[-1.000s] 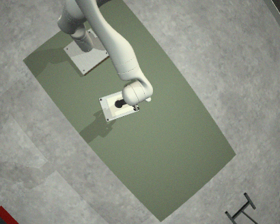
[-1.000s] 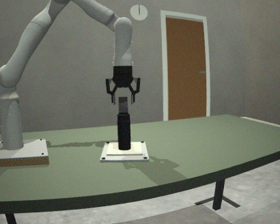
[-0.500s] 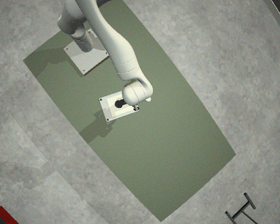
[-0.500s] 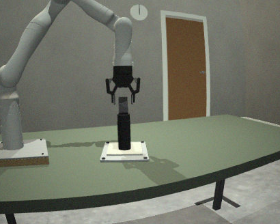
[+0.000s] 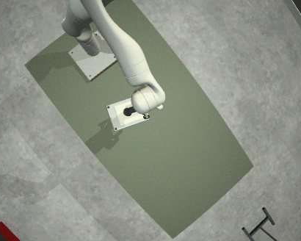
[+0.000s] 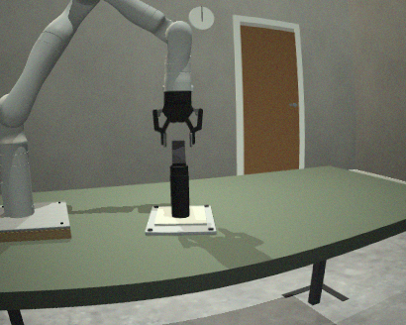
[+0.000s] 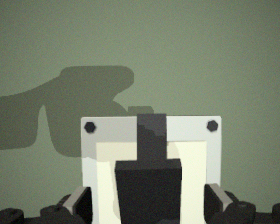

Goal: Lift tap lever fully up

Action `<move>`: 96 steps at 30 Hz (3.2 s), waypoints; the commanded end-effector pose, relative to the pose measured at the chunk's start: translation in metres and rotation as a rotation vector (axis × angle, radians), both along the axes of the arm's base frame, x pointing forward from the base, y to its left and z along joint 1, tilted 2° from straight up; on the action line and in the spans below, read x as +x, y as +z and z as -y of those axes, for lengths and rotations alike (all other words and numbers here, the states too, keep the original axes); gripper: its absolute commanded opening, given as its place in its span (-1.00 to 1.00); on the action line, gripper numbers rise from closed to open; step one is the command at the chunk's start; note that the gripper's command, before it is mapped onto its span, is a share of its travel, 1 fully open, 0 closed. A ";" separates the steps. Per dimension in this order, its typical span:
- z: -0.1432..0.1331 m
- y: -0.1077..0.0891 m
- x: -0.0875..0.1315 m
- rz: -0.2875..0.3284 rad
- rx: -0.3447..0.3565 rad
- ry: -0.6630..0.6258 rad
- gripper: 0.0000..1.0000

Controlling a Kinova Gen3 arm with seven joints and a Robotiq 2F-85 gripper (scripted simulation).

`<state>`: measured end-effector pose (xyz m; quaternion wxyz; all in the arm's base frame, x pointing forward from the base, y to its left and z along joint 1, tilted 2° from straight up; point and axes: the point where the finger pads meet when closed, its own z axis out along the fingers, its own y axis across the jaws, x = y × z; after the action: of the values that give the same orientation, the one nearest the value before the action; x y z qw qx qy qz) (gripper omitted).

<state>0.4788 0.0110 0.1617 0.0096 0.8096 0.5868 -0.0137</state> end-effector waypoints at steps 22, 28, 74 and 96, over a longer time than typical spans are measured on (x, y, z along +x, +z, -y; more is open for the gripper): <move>-0.003 0.054 0.002 0.010 0.003 0.002 0.51; -0.003 0.058 0.002 0.010 0.003 0.002 0.51; -0.003 0.058 0.002 0.010 0.003 0.002 -0.80; -0.003 0.058 0.002 0.010 0.003 0.002 -0.80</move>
<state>0.4808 0.0137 0.2192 0.0110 0.8090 0.5876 -0.0099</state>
